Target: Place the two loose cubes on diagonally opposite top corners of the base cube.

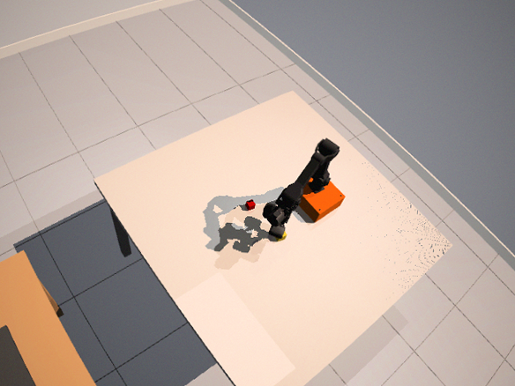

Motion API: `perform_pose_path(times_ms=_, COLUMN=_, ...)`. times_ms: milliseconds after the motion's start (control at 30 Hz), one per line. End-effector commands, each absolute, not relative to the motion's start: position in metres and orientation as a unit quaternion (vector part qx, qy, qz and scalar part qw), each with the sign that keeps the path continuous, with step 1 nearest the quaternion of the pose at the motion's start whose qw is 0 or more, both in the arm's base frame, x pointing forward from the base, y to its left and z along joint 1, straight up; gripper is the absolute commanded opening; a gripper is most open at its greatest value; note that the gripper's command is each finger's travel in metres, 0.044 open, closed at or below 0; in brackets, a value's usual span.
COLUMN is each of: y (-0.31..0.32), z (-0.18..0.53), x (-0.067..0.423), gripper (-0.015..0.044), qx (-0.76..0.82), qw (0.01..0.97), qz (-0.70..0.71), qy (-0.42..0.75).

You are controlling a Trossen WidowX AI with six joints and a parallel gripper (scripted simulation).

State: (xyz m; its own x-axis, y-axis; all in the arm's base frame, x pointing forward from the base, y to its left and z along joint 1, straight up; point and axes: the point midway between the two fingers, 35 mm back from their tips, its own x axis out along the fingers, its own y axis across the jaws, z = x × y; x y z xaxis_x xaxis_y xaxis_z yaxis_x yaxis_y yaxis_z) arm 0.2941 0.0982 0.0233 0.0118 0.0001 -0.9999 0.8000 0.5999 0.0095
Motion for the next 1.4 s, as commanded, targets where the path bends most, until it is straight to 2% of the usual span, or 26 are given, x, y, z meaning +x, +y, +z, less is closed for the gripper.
perform_pose_path(times_ms=0, y=0.099, z=0.031, x=0.296, gripper=0.0205, qx=0.321, qw=0.639, qz=-0.312, qy=0.626)
perform_pose_path(times_ms=533, y=0.099, z=0.049, x=0.296, gripper=0.0205, qx=0.321, qw=0.639, qz=-0.312, qy=0.626)
perform_pose_path(times_ms=600, y=0.096, z=0.047, x=0.296, gripper=0.0258, qx=0.310, qw=0.642, qz=-0.304, qy=0.632)
perform_pose_path(times_ms=1000, y=0.058, z=0.055, x=0.311, gripper=0.0265, qx=0.135, qw=0.702, qz=-0.131, qy=0.687)
perform_pose_path(times_ms=1367, y=0.021, z=0.063, x=0.320, gripper=0.0265, qx=-0.038, qw=0.716, qz=0.037, qy=0.697)
